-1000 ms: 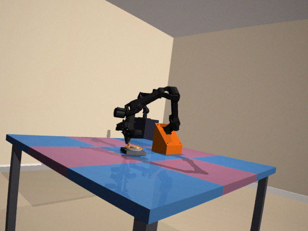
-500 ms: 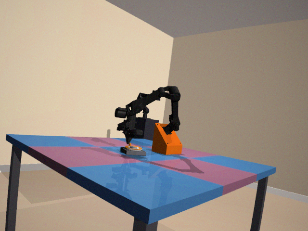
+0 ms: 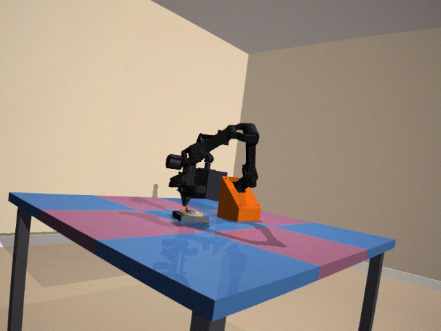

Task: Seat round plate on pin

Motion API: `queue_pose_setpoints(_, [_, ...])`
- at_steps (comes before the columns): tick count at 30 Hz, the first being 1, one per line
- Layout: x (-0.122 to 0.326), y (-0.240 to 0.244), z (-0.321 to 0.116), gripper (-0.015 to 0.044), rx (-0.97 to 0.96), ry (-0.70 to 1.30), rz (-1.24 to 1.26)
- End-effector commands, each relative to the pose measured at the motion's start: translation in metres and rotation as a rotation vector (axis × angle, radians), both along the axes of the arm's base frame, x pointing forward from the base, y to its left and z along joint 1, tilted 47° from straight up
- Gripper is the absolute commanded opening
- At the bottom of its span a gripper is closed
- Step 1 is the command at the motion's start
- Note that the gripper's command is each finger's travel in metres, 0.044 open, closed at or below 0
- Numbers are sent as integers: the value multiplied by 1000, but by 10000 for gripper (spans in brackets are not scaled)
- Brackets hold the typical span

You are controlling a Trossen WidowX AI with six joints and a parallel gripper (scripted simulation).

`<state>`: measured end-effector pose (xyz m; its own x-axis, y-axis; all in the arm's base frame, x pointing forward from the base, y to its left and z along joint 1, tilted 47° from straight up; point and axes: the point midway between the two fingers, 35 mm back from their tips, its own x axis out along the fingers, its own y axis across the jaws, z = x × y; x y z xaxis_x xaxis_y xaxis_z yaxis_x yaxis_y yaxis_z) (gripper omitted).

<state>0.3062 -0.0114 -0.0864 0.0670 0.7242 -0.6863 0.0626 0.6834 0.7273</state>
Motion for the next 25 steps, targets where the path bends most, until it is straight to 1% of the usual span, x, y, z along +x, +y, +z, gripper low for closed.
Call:
queue_pose_setpoints(1, [-2,-8,7,0,-2,5,3])
queue_pose_setpoints(7, [-8,-31,30,0,-3,5,3])
queue_pose_setpoints(10, [-8,-26,24,0,1,8,-7])
queue_pose_setpoints(25, [-8,-26,24,0,1,8,-7])
